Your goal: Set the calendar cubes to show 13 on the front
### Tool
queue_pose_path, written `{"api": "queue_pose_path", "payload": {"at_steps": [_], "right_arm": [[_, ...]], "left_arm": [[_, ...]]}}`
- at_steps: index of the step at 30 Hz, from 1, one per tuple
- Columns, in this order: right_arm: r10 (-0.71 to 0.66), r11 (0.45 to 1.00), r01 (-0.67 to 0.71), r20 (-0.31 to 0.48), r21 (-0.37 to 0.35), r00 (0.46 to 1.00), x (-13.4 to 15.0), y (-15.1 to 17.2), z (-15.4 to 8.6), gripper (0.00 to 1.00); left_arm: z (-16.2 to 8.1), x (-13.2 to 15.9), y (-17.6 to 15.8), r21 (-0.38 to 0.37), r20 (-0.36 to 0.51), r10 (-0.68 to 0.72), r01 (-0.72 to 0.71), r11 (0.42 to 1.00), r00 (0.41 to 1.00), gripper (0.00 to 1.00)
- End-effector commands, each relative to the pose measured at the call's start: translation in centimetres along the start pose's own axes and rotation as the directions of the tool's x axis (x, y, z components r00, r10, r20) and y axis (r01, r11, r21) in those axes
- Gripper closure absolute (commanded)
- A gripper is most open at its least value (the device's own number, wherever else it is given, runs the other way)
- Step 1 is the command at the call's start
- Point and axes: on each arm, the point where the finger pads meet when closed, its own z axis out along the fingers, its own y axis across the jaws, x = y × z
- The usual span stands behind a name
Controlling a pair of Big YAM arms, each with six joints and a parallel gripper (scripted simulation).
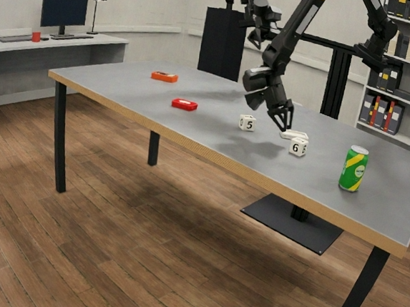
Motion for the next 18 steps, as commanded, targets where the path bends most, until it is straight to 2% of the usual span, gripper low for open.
{"api": "queue_pose_path", "payload": {"at_steps": [1, 6, 14, 18], "right_arm": [[0.129, 0.991, -0.131, 0.078, 0.031, 0.989, -1.3, 3.1, -0.1, 0.00], [0.146, 0.986, -0.156, 0.142, 0.058, 0.979, -2.5, 4.8, -0.6, 0.00], [0.122, 0.987, -0.138, 0.173, 0.082, 0.977, -3.6, 4.2, -0.6, 0.00], [0.122, 0.987, -0.137, 0.164, 0.080, 0.979, -3.4, 4.2, -0.6, 0.00]], "left_arm": [[1.2, 1.5, -0.3, -0.013, -0.015, 0.193, -0.193, 0.981, 0.981, 0.31], [1.5, 2.7, -0.4, -0.028, -0.067, 0.252, -0.254, 0.967, 0.965, 0.31], [1.3, 2.4, 0.2, -0.042, -0.067, 0.216, -0.219, 0.975, 0.974, 0.31], [2.6, 2.3, -0.4, -0.030, -0.074, 0.238, -0.240, 0.970, 0.968, 0.31]]}}
